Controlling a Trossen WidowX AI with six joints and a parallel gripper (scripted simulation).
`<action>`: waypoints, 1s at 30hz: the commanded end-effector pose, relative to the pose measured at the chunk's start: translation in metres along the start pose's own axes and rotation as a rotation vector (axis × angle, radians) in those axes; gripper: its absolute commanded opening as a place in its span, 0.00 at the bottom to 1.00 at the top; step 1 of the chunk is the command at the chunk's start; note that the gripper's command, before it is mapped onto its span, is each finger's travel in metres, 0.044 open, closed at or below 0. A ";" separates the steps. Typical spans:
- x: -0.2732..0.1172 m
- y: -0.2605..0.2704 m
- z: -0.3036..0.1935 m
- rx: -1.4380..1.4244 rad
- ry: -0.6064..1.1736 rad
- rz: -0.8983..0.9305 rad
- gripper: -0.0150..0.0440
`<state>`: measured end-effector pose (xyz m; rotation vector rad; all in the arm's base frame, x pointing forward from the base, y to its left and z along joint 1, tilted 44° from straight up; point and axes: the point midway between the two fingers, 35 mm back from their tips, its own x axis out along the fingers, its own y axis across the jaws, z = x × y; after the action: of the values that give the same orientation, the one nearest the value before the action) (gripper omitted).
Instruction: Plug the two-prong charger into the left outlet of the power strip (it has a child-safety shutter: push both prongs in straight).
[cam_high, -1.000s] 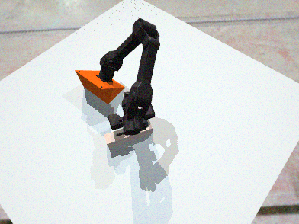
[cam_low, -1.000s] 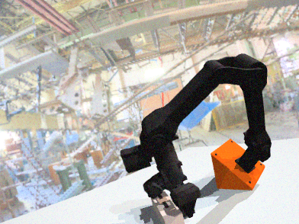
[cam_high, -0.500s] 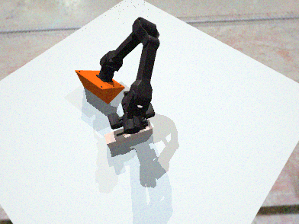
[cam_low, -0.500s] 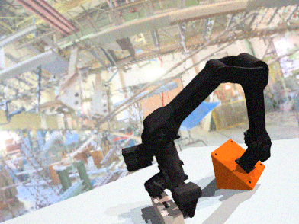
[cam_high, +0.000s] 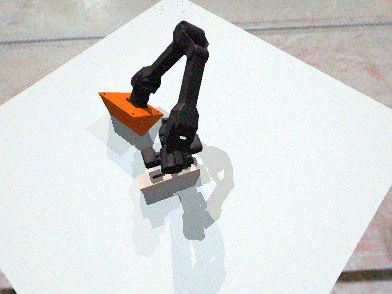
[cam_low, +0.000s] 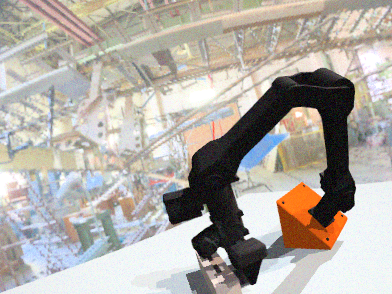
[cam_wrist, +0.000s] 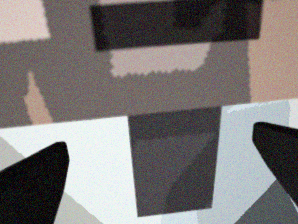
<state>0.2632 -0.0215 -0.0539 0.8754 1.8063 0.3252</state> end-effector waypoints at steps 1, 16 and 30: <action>0.001 0.000 -0.002 -0.003 -0.001 0.003 1.00; 0.001 0.000 -0.007 -0.007 -0.007 0.004 1.00; 0.002 0.000 -0.023 -0.006 -0.006 0.004 1.00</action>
<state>0.2465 -0.0173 -0.0465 0.8768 1.7955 0.3283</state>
